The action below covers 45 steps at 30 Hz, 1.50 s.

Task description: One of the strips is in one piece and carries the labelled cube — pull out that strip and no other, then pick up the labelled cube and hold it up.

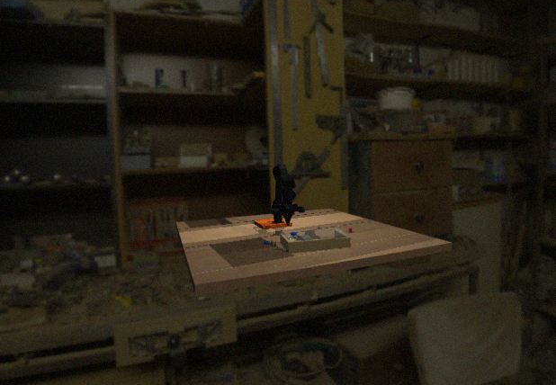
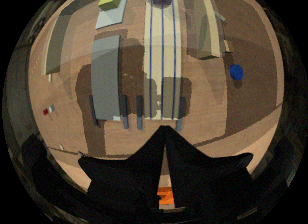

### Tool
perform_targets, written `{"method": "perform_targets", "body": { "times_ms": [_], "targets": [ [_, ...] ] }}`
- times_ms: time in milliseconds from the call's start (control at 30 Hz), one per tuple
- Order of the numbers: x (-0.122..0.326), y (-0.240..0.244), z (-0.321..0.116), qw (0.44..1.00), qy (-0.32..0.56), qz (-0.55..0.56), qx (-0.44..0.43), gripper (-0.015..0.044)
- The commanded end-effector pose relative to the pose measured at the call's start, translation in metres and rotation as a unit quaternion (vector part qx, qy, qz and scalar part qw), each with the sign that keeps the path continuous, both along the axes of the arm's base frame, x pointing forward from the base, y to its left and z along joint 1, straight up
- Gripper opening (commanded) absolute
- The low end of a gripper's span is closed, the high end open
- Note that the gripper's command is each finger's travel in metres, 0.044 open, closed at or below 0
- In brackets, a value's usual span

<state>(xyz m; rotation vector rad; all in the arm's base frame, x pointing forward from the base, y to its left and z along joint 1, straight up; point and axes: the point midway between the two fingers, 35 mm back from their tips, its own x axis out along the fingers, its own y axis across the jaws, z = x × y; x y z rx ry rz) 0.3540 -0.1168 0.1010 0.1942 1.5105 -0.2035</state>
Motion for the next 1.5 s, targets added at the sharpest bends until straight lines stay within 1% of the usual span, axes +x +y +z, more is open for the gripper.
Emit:
{"method": "perform_targets", "body": {
  "times_ms": [0, 1233, 1467],
  "targets": [
    [0.002, -0.002, -0.007, 1.0, 0.006, 0.001, 0.0, 0.0],
    [0.006, 0.0, -0.067, 1.0, 0.006, 0.001, 0.0, 0.0],
    [0.006, 0.0, -0.07, 1.0, 0.006, 0.001, 0.0, 0.0]
  ]
}}
